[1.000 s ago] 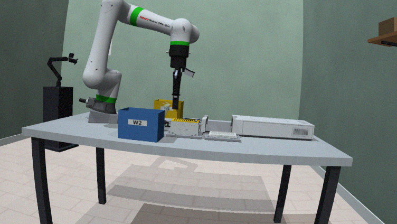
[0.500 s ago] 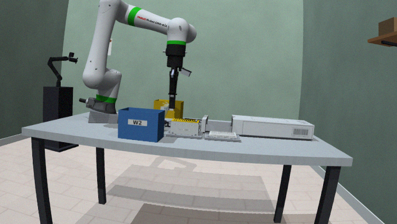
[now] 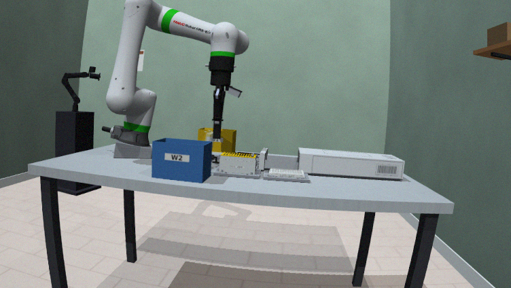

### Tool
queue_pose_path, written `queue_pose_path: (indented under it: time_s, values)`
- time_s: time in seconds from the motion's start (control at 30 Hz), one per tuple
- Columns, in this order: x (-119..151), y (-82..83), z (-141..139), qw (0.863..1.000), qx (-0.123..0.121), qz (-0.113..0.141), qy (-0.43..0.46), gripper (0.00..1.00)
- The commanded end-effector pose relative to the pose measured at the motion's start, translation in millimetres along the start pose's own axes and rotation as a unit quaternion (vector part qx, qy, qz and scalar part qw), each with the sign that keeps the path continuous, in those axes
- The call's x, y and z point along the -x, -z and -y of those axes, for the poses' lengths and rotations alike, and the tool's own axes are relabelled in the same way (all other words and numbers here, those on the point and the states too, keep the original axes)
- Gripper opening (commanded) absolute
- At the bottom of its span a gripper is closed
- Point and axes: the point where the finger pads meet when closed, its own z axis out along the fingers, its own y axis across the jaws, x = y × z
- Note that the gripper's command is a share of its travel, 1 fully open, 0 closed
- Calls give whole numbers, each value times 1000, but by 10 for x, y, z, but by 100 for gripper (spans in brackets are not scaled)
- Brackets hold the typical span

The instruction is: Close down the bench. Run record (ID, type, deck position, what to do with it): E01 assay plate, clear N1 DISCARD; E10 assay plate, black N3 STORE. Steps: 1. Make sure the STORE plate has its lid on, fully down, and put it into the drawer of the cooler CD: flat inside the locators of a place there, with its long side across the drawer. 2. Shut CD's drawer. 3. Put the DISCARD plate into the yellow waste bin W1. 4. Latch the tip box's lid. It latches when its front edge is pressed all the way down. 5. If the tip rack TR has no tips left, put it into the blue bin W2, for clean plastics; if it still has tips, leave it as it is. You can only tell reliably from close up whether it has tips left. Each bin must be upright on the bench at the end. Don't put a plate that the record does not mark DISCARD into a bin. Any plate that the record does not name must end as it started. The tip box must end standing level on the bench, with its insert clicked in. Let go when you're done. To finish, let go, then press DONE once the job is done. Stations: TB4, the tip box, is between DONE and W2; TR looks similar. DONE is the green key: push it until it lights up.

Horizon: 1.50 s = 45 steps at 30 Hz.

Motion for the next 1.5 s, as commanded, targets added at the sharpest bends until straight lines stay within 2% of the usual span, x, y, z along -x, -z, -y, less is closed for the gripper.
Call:
queue_pose_path:
  time_s: [0.0,1.47]
  values:
    - [38,13,-3,1000,0,-1,0,10]
    - [540,81,-3,1000,0,-1,0,10]
